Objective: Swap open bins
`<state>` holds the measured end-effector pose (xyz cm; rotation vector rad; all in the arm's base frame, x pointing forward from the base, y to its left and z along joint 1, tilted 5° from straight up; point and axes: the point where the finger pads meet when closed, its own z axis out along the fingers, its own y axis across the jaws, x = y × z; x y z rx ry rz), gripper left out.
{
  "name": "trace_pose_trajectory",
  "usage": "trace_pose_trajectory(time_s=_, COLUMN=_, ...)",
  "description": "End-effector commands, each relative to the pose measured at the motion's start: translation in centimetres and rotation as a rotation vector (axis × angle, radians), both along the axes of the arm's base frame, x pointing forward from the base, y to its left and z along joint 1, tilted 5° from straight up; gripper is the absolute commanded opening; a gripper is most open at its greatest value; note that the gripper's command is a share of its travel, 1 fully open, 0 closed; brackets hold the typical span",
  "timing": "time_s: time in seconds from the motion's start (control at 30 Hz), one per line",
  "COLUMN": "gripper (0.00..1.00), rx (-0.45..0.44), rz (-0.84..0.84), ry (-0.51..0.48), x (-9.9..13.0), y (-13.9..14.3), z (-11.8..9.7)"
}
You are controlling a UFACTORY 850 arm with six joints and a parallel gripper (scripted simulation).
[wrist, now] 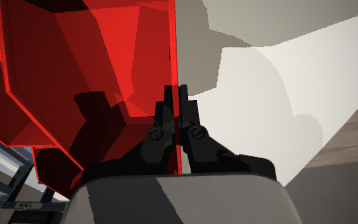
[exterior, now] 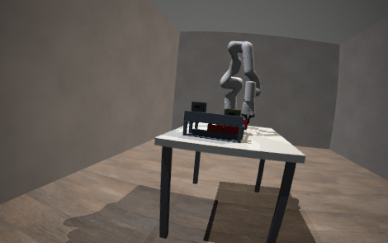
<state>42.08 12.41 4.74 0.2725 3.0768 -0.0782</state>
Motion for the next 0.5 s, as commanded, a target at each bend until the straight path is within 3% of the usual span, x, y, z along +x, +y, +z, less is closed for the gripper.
trace_pose_trajectory(time_s=0.0, gripper=0.00, rx=-0.005, rz=0.000, ry=-0.008, x=0.2, y=-0.1, z=-1.5)
trace_pose_trajectory(time_s=0.47, gripper=0.00, rx=-0.005, rz=0.000, ry=-0.008, x=0.3, y=-0.1, z=-3.1)
